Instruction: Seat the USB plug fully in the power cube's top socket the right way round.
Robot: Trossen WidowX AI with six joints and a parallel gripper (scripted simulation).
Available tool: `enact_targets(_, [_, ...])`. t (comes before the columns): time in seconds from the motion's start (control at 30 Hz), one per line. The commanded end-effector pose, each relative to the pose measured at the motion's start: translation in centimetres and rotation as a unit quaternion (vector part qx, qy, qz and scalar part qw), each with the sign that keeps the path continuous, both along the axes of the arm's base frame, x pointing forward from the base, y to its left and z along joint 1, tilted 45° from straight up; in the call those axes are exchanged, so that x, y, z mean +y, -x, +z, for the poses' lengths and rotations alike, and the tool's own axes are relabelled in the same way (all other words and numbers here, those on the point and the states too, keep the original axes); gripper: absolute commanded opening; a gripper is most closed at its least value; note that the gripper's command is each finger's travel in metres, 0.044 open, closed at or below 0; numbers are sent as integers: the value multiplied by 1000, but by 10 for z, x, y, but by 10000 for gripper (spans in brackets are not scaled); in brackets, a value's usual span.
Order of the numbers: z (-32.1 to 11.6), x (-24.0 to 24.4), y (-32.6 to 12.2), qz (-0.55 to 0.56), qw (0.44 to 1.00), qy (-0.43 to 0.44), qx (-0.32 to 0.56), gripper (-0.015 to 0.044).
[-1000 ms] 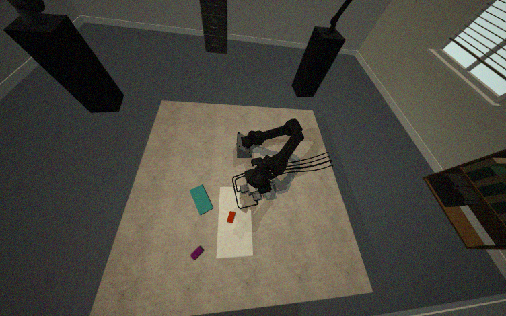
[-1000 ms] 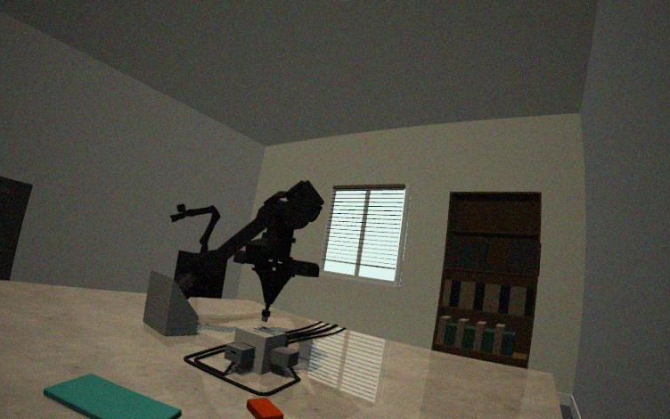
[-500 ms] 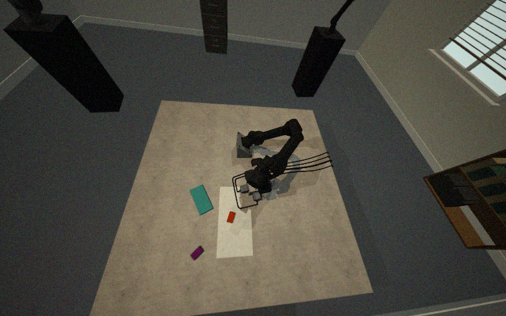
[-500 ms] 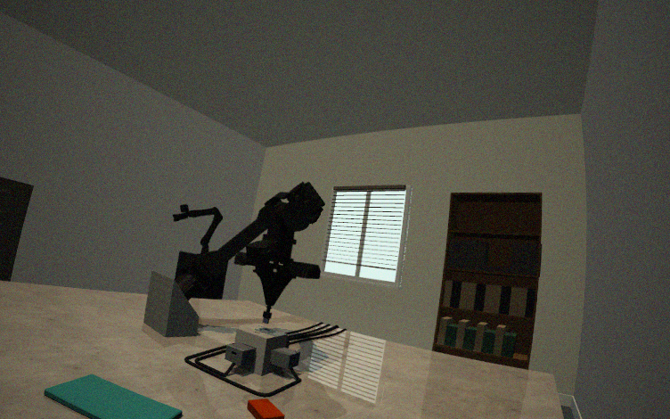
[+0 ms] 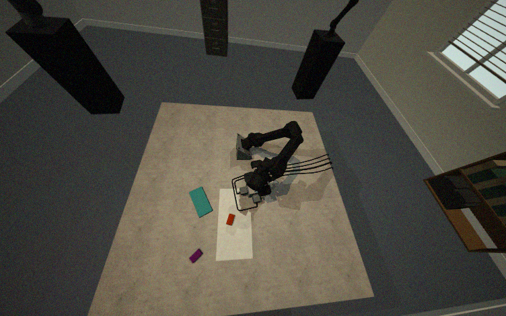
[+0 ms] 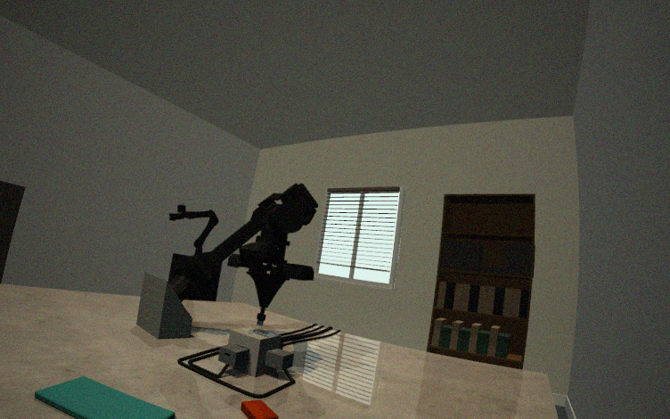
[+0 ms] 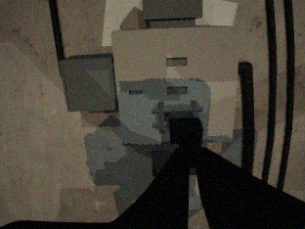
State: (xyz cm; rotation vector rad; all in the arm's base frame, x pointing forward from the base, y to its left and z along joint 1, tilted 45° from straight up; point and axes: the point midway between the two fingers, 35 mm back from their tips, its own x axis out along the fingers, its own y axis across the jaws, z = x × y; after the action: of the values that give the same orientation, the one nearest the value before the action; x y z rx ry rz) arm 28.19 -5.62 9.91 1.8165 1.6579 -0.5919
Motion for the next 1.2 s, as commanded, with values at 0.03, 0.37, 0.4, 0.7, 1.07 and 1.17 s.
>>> enact_targets(0.03, [0, 1, 0, 2, 1000, -4, -2, 0])
enact_targets(0.37, [0, 3, 0, 3, 1000, -8, -2, 0])
enact_targets(0.4, [0, 3, 0, 3, 1000, -8, -2, 0])
enact_targets(0.7, [-1, 4, -1, 3, 1000, -11, -3, 0])
enact_targets(1.07, [-1, 5, -1, 4, 1000, -15, -3, 0])
enact_targets(1.17, [-1, 6, -1, 4, 1000, -17, -3, 0])
